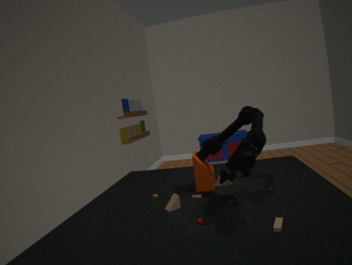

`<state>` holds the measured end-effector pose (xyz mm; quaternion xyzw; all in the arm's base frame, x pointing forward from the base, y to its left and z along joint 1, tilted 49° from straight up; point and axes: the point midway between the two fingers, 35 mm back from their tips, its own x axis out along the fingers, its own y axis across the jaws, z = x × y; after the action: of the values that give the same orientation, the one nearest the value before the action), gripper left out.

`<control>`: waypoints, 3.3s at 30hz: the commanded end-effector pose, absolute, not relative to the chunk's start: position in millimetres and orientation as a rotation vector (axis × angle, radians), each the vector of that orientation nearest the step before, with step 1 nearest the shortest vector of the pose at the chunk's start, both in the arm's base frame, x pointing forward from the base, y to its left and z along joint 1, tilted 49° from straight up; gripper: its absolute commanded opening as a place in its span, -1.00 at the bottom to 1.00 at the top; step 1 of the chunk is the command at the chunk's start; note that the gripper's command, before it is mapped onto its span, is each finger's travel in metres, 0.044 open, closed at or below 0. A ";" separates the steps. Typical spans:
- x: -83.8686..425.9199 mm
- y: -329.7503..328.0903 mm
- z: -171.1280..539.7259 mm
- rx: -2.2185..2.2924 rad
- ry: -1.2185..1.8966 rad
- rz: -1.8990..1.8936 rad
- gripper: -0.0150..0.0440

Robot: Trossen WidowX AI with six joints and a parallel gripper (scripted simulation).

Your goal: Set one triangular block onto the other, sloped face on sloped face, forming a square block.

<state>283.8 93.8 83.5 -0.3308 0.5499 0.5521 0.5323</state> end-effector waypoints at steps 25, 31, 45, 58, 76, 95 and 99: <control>277.0 80.6 72.5 -0.979 0.362 1.659 -0.49; 275.8 76.8 74.0 -1.058 0.140 1.640 -0.49; 282.6 66.7 72.0 -1.115 0.020 1.613 -0.49; 317.0 22.8 49.3 -1.135 0.045 1.609 -0.49; 345.6 -44.7 5.2 -1.145 0.061 1.610 -0.49; 346.9 -115.6 -54.5 -1.130 0.066 1.618 -0.49; 343.5 -128.2 -67.1 -1.123 0.066 1.620 -0.49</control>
<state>345.7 -115.0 -56.1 -0.4740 0.0278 0.6840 0.5539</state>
